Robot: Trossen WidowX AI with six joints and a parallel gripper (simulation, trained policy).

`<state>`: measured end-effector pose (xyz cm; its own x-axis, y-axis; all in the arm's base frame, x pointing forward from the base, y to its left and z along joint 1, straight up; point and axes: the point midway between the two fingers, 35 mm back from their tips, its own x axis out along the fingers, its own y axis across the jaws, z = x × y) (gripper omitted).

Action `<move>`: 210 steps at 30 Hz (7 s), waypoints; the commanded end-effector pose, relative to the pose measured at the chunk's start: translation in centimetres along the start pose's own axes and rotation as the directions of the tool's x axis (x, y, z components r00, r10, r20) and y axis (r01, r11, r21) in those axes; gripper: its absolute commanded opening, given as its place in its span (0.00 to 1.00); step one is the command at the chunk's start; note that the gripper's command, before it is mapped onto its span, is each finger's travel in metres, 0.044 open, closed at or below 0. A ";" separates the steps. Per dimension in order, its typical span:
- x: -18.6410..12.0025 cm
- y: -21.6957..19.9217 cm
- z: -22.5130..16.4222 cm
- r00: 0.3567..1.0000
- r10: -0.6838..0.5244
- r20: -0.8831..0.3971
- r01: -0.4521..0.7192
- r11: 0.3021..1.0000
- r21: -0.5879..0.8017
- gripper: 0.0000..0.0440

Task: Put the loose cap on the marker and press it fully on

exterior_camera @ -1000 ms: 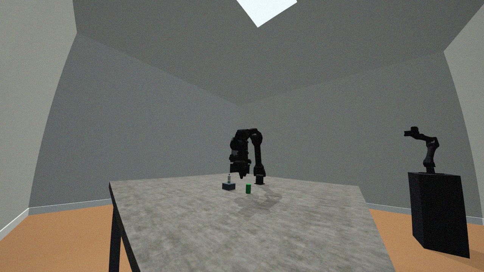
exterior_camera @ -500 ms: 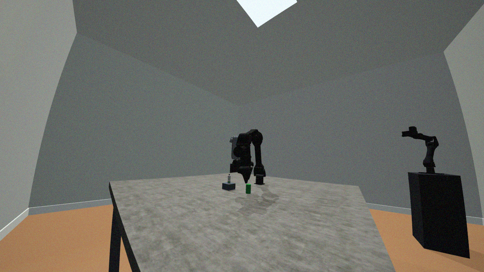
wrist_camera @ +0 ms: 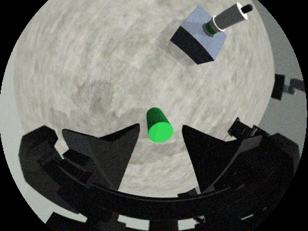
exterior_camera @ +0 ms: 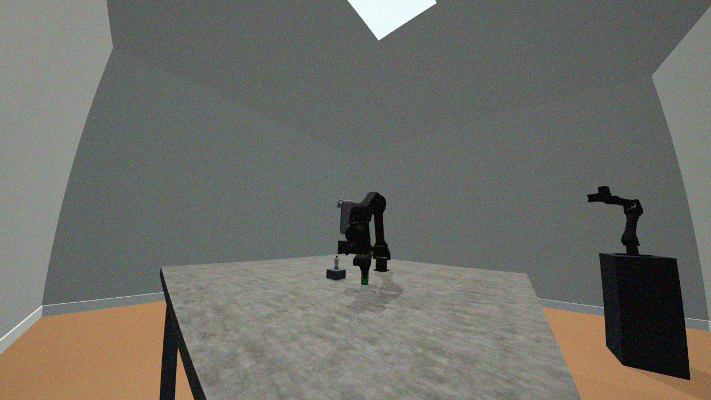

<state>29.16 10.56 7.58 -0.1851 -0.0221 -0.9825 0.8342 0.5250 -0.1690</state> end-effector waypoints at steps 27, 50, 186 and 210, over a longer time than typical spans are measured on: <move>-3.5 0.3 1.6 0.990 0.119 0.075 -0.115 0.992 -0.059 0.23; -9.3 -3.6 7.8 0.984 0.166 0.071 -0.171 0.983 0.060 0.17; -0.3 -7.5 13.2 0.998 0.066 -0.011 -0.065 0.997 0.049 0.27; 0.0 -7.7 13.0 0.998 0.059 -0.018 -0.058 0.998 0.030 0.38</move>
<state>30.60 -4.36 8.97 -0.0895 0.0241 -0.9957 0.8652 0.4970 -0.0657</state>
